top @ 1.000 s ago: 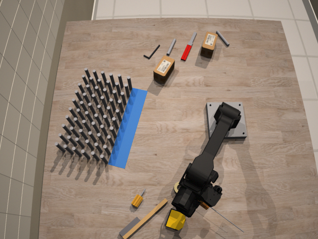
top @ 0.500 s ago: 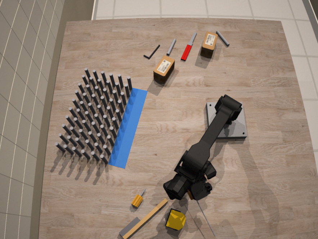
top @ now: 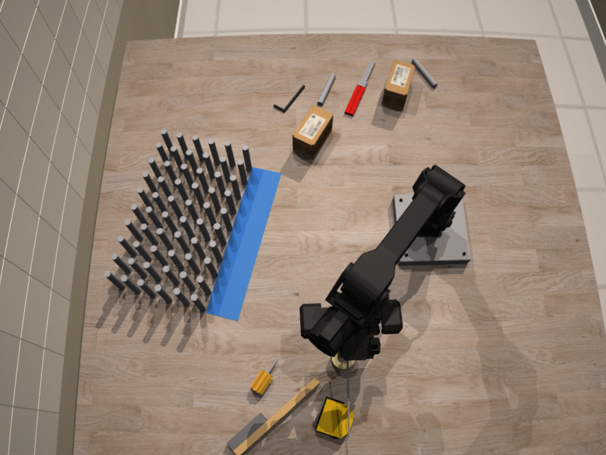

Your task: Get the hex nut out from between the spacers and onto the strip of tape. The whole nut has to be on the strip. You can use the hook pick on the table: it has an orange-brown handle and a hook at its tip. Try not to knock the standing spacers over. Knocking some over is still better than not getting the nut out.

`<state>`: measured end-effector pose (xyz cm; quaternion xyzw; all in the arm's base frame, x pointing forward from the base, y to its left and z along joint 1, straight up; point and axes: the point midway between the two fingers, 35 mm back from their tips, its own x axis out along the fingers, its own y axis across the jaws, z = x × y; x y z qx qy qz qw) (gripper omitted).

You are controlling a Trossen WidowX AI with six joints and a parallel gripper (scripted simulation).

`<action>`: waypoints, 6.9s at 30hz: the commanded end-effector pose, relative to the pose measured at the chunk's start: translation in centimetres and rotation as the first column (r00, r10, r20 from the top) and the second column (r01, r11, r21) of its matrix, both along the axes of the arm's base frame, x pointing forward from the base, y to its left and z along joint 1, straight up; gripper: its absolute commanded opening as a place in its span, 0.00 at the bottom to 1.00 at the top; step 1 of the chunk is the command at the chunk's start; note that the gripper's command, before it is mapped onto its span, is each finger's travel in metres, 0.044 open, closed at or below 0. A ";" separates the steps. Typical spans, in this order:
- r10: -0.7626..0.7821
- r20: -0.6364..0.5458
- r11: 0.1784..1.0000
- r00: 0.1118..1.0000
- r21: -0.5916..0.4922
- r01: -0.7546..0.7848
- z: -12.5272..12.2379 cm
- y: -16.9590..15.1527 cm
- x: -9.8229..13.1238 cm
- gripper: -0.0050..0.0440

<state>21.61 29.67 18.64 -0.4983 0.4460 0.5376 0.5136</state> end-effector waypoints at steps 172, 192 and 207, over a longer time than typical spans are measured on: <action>-0.943 0.187 -0.199 -0.274 0.343 0.918 -14.0 -22.6 13.8 0.00; -0.943 0.188 -0.198 -0.274 0.344 0.918 -13.9 -23.2 16.4 0.00; -0.943 0.189 -0.196 -0.272 0.345 0.918 -13.8 -23.7 18.7 0.00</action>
